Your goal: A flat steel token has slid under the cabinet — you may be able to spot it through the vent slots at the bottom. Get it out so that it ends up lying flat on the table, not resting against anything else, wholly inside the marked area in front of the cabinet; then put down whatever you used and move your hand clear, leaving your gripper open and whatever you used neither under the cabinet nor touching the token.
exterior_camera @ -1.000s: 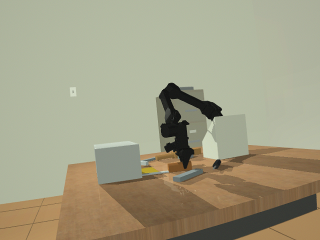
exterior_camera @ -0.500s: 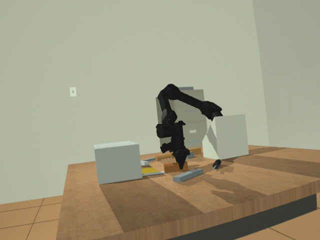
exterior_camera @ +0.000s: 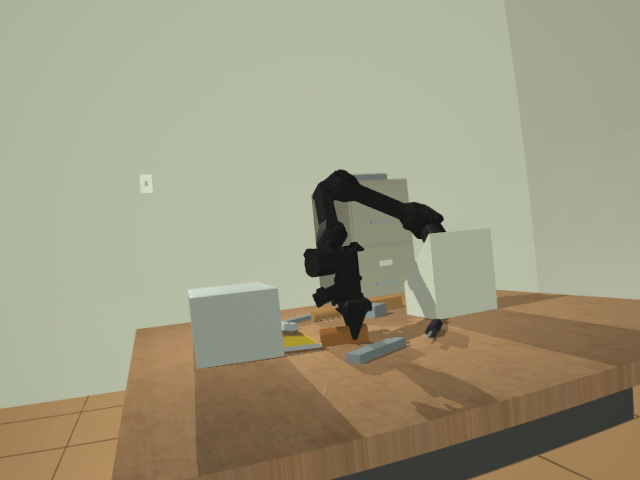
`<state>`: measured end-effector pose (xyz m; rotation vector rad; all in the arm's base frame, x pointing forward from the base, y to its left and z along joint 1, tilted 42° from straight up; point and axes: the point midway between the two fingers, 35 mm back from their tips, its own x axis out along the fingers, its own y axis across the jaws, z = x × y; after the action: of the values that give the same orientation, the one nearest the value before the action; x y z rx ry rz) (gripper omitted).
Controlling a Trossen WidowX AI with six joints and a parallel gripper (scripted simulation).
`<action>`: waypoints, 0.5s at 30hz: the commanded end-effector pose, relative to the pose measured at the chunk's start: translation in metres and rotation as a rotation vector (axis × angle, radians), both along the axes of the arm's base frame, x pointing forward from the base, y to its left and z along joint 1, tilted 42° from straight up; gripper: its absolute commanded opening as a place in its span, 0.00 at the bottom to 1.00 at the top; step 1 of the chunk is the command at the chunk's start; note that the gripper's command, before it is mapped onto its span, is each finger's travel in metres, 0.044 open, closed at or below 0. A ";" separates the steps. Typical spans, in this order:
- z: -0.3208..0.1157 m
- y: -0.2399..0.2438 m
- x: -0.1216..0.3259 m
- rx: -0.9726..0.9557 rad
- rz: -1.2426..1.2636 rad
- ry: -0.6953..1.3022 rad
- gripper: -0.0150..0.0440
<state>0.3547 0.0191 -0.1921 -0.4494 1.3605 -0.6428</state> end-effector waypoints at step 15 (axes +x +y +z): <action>0.004 -0.002 0.022 0.001 0.002 0.000 0.25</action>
<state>0.3717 0.0178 -0.1889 -0.4488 1.3597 -0.6430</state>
